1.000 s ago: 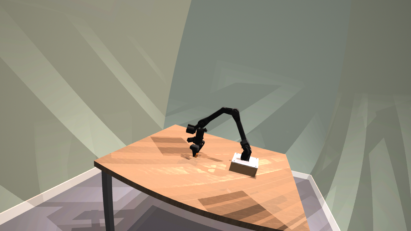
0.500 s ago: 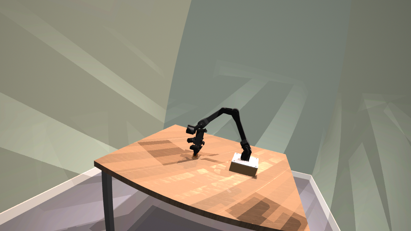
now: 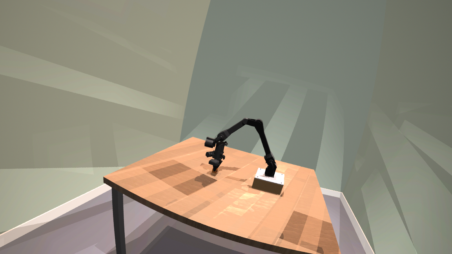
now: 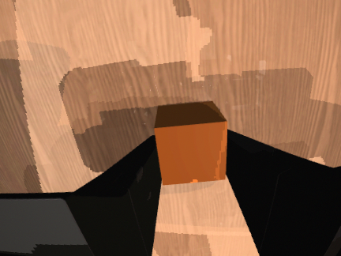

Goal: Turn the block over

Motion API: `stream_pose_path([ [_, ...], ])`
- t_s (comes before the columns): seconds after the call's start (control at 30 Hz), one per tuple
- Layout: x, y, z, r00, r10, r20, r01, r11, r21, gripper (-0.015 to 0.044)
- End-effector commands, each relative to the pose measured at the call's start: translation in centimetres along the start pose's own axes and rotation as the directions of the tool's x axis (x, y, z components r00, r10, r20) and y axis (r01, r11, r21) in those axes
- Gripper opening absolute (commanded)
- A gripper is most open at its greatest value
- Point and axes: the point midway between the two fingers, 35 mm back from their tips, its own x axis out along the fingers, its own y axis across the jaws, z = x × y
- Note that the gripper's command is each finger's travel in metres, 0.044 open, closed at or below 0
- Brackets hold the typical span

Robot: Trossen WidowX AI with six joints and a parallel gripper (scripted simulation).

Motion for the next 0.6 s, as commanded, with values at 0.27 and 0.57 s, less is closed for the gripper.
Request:
stream_pose_path([
  [0.27, -2.9, 0.0, 0.1, 1.000, 0.002, 0.011, -0.002, 1.000, -0.004, 0.0000],
  [0.57, -2.1, 0.1, 0.3, 0.989, 0.001, 0.146, 0.000, 1.000, -0.007, 0.0000],
])
